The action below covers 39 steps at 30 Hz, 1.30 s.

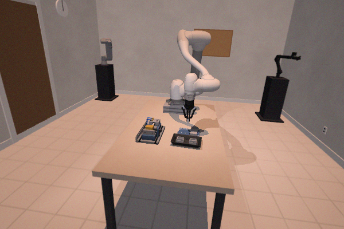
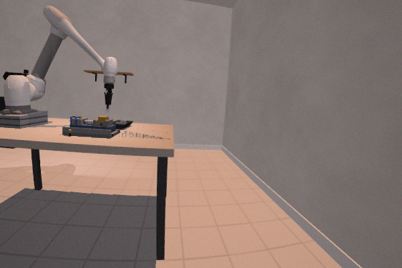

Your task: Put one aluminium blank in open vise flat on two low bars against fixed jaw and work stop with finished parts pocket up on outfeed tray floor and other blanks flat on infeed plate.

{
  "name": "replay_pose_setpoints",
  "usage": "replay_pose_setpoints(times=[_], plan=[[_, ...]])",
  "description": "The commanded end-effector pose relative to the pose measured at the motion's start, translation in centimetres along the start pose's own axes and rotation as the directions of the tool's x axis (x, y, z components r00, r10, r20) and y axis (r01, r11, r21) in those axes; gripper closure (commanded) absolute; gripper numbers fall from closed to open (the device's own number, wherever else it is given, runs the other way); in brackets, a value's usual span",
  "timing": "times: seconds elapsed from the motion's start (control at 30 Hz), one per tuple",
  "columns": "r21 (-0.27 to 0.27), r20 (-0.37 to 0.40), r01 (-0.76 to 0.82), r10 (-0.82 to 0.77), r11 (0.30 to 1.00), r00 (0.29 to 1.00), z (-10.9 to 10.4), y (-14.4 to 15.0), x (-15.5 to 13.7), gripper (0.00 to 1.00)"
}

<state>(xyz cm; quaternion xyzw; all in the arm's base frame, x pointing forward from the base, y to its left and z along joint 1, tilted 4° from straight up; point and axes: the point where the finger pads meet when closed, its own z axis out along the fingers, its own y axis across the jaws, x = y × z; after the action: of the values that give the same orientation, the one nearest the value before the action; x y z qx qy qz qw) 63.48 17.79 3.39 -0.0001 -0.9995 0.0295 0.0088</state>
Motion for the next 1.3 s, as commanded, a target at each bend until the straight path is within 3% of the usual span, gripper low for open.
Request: replay_pose_setpoints(times=[0.0, 0.57, 1.27], plan=[[0.000, 0.000, 0.000, 0.000, 1.000, 1.000, 0.0, 0.0, 0.0, 1.00], [0.000, 0.000, 0.000, 0.000, 1.000, 1.000, -0.6, 0.0, 0.0, 1.00], [0.000, 0.000, 0.000, 0.000, 1.000, 1.000, -5.4, 0.0, 0.0, 1.00]])
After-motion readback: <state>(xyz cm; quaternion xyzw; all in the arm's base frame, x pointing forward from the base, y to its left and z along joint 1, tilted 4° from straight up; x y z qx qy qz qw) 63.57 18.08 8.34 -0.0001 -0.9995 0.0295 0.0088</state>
